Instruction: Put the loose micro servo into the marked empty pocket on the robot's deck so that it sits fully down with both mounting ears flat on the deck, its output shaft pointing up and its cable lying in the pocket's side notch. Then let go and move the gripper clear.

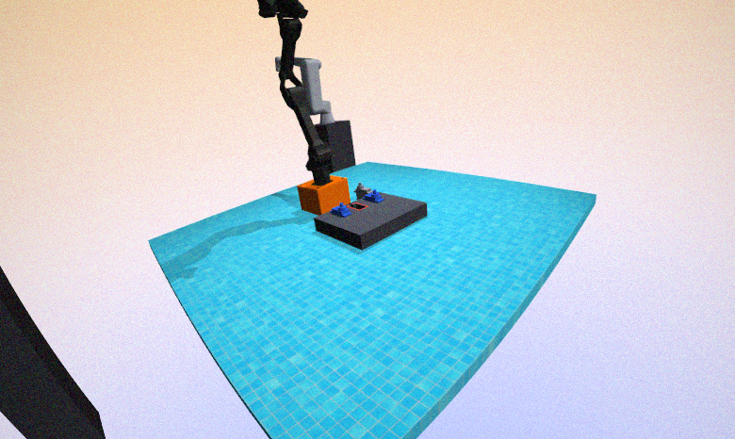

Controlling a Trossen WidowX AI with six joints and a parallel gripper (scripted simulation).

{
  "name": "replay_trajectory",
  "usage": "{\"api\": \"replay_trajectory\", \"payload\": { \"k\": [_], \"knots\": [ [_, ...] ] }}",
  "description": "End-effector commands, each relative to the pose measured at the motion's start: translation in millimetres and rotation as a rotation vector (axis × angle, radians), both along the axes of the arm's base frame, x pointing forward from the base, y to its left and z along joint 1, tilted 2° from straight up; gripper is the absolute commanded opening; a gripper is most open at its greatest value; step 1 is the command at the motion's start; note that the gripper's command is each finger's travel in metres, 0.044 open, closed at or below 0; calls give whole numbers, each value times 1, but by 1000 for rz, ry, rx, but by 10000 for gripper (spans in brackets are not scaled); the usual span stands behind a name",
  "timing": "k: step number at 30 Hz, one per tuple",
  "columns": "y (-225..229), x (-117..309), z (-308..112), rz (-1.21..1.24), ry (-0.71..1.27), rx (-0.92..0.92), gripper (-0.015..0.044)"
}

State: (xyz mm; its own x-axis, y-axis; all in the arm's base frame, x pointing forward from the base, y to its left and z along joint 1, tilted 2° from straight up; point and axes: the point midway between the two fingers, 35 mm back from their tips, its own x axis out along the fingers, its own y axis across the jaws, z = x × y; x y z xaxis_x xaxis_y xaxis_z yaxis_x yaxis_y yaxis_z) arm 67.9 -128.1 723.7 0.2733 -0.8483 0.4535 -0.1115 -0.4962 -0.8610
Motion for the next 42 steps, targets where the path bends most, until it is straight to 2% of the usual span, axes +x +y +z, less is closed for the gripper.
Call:
{"api": "replay_trajectory", "payload": {
  "k": [1,8,20,33,42],
  "knots": [
    [0,2,0,3,4,-1,426],
    [6,36,-8,67,67,-28,440],
    [35,129,-47,275,272,-88,440],
    [98,227,-135,558,573,-146,440],
    [149,268,-211,752,781,-178,440]
  ]
}}
